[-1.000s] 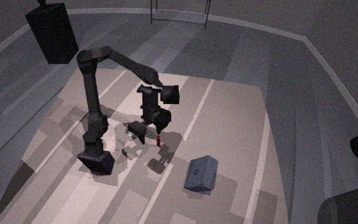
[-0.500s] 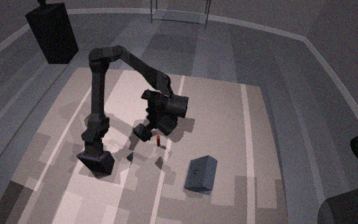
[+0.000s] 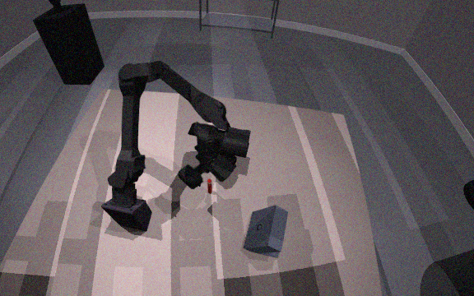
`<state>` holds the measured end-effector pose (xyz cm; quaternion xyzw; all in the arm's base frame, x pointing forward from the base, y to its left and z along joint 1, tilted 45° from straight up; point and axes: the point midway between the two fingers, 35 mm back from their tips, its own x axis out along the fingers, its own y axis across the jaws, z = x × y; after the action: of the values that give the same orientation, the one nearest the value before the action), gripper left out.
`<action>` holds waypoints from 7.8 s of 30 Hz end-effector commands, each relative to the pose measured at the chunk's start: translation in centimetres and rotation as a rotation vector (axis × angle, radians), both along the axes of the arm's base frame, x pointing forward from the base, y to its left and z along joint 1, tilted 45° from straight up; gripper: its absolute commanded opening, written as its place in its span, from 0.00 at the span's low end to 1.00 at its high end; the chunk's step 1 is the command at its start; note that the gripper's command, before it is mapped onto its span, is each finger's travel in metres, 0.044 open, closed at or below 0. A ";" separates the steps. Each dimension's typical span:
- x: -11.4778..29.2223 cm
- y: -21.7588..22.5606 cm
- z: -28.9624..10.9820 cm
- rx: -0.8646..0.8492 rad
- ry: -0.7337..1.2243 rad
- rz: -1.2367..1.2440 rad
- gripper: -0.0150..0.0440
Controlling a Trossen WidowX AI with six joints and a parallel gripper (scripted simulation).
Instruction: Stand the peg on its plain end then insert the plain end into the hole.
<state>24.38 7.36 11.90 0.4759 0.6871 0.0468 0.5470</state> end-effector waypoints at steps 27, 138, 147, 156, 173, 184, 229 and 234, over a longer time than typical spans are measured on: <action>0.3 3.2 -3.3 0.004 0.017 -0.018 1.00; 1.9 -3.5 -3.6 -0.108 -0.274 -0.029 0.25; 2.3 -3.9 -4.3 -0.136 -0.334 -0.032 0.25; 2.6 -4.4 -4.9 -0.164 -0.394 -0.036 0.25; 3.1 -5.3 -5.9 -0.220 -0.506 -0.045 0.25; 3.4 -5.9 -6.4 -0.258 -0.578 -0.051 0.25; 3.7 -8.1 -7.3 -0.430 -0.860 -0.083 0.25; 3.7 -8.3 -7.3 -0.450 -0.891 -0.087 0.25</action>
<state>28.13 -0.73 4.62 0.3172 0.3703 0.0756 0.8698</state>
